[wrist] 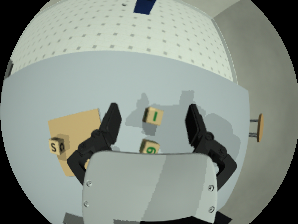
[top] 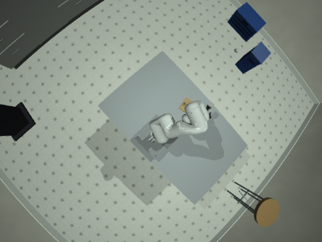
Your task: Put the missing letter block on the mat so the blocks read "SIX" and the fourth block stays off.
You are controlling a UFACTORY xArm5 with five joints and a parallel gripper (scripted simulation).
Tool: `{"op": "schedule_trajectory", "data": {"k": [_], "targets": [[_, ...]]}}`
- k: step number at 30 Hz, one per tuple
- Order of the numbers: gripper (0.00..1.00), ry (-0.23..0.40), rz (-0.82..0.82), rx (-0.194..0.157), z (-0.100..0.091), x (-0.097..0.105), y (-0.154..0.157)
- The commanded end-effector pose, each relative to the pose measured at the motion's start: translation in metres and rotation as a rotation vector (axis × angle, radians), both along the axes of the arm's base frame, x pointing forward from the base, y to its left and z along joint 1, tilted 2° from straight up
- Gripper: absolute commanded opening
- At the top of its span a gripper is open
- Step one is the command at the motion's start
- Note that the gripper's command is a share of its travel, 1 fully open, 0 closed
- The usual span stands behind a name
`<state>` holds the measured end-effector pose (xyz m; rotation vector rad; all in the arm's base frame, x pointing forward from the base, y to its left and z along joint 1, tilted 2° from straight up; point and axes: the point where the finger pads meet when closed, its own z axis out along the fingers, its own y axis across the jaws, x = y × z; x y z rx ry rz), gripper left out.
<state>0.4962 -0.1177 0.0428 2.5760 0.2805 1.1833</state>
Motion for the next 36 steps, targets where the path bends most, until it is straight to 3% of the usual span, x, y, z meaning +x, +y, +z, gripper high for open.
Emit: {"op": "schedule_trajectory", "data": {"k": [1,9,13,19,26,34,36], "targets": [[1.0,0.008,-0.001,0.007,0.002,0.003,0.001],[1.0,0.068,-0.005,0.046,0.005,0.015,0.008],[1.0,0.141,-0.013,0.09,0.012,0.025,0.017],[1.0,0.213,-0.023,0.129,0.022,0.031,0.026],[1.0,0.268,-0.032,0.156,0.032,0.033,0.034],[1.0,0.393,-0.057,0.209,0.059,0.028,0.053],[1.0,0.393,-0.057,0.209,0.059,0.028,0.053]]}}
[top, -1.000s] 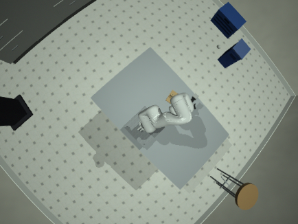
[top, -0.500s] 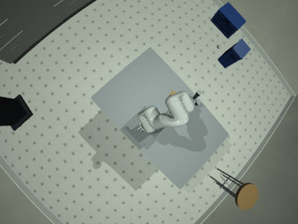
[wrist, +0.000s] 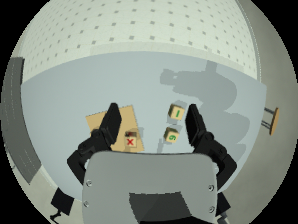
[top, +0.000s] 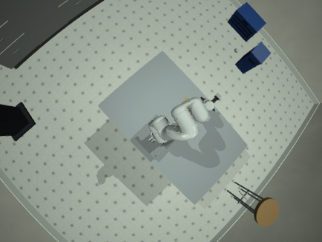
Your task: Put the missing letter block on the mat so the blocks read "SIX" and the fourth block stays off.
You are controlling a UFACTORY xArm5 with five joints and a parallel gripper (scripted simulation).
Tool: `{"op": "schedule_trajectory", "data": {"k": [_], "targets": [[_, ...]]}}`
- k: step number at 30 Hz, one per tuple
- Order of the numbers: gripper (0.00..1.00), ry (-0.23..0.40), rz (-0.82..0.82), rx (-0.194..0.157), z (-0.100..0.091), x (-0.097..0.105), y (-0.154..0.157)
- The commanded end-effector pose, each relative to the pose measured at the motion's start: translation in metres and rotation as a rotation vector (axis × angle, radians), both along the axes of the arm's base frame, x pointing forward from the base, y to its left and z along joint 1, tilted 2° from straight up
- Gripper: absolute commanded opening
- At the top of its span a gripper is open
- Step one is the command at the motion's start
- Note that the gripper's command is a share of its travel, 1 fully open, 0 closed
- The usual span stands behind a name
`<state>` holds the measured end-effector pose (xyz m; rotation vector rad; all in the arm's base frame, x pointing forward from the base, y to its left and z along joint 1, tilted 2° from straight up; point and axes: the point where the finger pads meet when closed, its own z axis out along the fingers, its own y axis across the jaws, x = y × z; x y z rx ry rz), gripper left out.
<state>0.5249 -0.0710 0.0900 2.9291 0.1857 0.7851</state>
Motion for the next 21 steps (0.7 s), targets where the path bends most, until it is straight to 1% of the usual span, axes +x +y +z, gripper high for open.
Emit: {"op": "schedule_trajectory", "data": {"k": [1,3,4,7,8,9,10,12,13,15,16,17,18,20,21], "targets": [[1.0,0.087,-0.016,0.03,0.02,-0.004,0.011],[1.0,0.087,-0.016,0.03,0.02,-0.004,0.011],[1.0,0.122,-0.023,0.041,0.029,-0.008,0.017],[1.0,0.122,-0.023,0.041,0.029,-0.008,0.017],[1.0,0.156,-0.03,0.052,0.038,-0.013,0.022],[1.0,0.156,-0.03,0.052,0.038,-0.013,0.022],[1.0,0.191,-0.038,0.061,0.048,-0.02,0.027],[1.0,0.191,-0.038,0.061,0.048,-0.02,0.027],[1.0,0.226,-0.046,0.07,0.059,-0.027,0.032],[1.0,0.226,-0.046,0.07,0.059,-0.027,0.032],[1.0,0.261,-0.054,0.077,0.07,-0.035,0.038],[1.0,0.261,-0.054,0.077,0.07,-0.035,0.038],[1.0,0.296,-0.062,0.084,0.081,-0.044,0.043],[1.0,0.296,-0.062,0.084,0.081,-0.044,0.043],[1.0,0.331,-0.071,0.09,0.092,-0.054,0.047]]}}
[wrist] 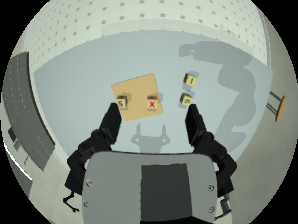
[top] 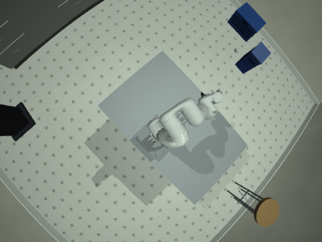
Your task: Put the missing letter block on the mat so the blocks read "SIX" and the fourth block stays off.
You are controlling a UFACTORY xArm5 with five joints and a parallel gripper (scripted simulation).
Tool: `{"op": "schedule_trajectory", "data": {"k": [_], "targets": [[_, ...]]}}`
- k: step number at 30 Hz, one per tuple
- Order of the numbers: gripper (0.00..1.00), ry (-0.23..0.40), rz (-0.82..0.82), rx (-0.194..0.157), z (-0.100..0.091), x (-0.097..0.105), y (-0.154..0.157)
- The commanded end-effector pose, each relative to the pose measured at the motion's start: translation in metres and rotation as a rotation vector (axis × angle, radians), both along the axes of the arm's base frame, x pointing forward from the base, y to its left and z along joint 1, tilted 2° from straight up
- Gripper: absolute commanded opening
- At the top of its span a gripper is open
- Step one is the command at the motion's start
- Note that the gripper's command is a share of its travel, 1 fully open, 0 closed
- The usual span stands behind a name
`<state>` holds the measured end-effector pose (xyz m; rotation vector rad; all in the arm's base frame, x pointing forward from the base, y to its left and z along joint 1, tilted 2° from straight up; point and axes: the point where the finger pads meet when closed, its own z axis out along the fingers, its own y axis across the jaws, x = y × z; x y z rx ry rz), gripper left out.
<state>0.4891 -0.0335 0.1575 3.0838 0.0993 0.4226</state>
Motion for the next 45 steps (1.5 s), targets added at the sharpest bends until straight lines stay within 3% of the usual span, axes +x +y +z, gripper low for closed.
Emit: {"op": "schedule_trajectory", "data": {"k": [1,3,8,10,15,17,18,20,22,30,31,35,45], "targets": [[1.0,0.079,-0.017,0.013,0.025,-0.018,0.01],[1.0,0.079,-0.017,0.013,0.025,-0.018,0.01],[1.0,0.178,-0.041,0.024,0.059,-0.051,0.023],[1.0,0.178,-0.041,0.024,0.059,-0.051,0.023],[1.0,0.269,-0.063,0.028,0.091,-0.088,0.033],[1.0,0.269,-0.063,0.028,0.091,-0.088,0.033],[1.0,0.269,-0.082,0.03,0.08,-0.075,0.022],[1.0,0.269,-0.082,0.03,0.08,-0.075,0.022],[1.0,0.261,-0.119,0.035,0.052,-0.047,-0.006],[1.0,0.249,-0.178,0.041,0.0,-0.013,-0.056],[1.0,0.249,-0.178,0.041,0.0,-0.013,-0.056],[1.0,0.241,-0.213,0.044,-0.035,0.002,-0.089],[1.0,0.236,-0.238,0.046,-0.06,0.008,-0.112]]}}
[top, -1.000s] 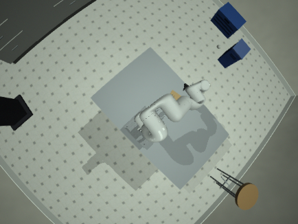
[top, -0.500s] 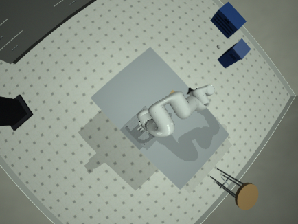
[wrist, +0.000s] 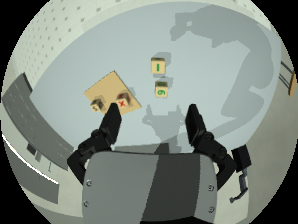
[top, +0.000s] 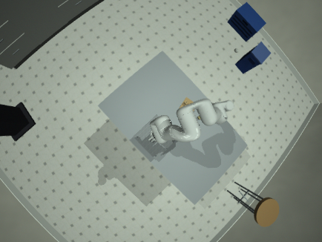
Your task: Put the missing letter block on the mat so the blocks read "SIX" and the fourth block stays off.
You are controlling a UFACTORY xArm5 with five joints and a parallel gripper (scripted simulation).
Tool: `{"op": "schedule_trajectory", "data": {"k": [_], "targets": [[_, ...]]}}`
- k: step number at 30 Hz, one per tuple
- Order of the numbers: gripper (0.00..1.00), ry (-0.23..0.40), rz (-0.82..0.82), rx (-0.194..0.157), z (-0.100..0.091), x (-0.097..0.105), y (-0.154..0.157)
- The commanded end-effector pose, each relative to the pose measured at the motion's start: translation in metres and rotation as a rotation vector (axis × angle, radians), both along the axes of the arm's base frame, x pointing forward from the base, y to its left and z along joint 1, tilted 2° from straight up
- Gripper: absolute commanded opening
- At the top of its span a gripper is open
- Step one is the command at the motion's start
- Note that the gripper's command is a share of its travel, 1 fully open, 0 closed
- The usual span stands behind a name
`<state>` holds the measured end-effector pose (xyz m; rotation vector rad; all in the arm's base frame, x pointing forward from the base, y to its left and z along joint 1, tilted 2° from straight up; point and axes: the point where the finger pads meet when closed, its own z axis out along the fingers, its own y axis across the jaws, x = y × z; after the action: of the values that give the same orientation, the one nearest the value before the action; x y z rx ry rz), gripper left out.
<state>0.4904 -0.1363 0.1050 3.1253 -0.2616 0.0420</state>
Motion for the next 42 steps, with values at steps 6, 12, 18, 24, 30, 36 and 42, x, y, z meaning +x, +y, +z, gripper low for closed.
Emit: {"op": "schedule_trajectory", "data": {"k": [6,12,18,24,30,36,42], "targets": [[1.0,-0.006,-0.008,-0.002,-0.008,0.007,-0.009],[1.0,-0.006,-0.008,-0.002,-0.008,0.007,-0.009],[1.0,-0.006,-0.017,-0.002,-0.009,0.007,-0.009],[1.0,-0.008,-0.183,0.003,-0.014,0.007,-0.009],[1.0,-0.008,-0.311,0.007,-0.017,0.008,-0.009],[1.0,-0.01,-0.463,0.011,-0.022,0.008,-0.01],[1.0,-0.01,-0.59,0.015,-0.026,0.008,-0.01]]}}
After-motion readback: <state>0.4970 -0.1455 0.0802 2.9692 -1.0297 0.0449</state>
